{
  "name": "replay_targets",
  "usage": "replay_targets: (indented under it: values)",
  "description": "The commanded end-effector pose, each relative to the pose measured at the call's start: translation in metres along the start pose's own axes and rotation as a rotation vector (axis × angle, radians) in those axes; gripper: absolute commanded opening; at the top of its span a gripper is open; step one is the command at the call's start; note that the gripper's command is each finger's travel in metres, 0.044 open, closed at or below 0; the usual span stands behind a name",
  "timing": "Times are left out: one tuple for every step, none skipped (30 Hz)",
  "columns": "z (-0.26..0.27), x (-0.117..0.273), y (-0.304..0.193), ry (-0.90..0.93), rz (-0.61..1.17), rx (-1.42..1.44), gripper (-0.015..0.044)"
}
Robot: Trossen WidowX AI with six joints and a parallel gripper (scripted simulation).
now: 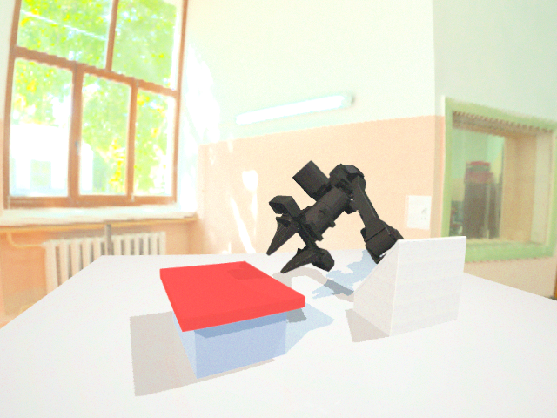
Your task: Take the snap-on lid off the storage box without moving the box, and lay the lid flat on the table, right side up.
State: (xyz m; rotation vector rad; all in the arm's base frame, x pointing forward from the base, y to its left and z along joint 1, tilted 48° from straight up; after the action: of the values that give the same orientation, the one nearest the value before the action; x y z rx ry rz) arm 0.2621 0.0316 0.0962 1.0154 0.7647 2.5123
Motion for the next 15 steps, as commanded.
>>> replay_targets:
  values:
    - [-0.003, -0.007, -0.001, -0.008, 0.005, 0.007, 0.0235]
    - [-0.003, -0.009, -0.001, -0.008, 0.005, 0.007, 0.0235]
    - [-0.003, -0.01, -0.001, -0.007, 0.005, 0.007, 0.0235]
    - [-0.003, -0.012, -0.001, -0.008, 0.004, 0.007, 0.0235]
    - [-0.003, -0.014, -0.001, -0.008, 0.004, 0.007, 0.0235]
    - [-0.003, -0.015, -0.001, -0.008, 0.004, 0.007, 0.0235]
    - [-0.003, -0.017, -0.001, -0.007, 0.004, 0.007, 0.0235]
    - [-0.003, -0.019, -0.001, -0.007, 0.004, 0.007, 0.0235]
    - [-0.003, -0.02, -0.001, -0.007, 0.004, 0.007, 0.0235]
    - [-0.003, -0.022, -0.001, -0.006, 0.004, 0.007, 0.0235]
    - [-0.003, -0.023, 0.0, -0.006, 0.003, 0.007, 0.0235]
    - [-0.003, -0.025, 0.0, -0.006, 0.003, 0.007, 0.0235]
    - [-0.003, -0.027, 0.0, -0.005, 0.003, 0.007, 0.0235]
    - [-0.003, -0.028, 0.0, -0.005, 0.003, 0.007, 0.0235]
    - [-0.004, -0.03, 0.0, -0.005, 0.003, 0.007, 0.0235]
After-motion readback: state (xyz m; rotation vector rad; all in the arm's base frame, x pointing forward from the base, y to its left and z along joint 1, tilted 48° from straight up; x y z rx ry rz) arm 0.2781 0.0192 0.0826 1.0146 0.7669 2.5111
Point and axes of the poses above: the point midway between the two fingers, 35 mm back from their tips, its own x axis back along the fingers, its own z axis across the jaws, y = z × x, the point moved 6 cm from there along x, back along the fingers, and after that the axes turned 15 degrees about -x, right-handed, at the moved point
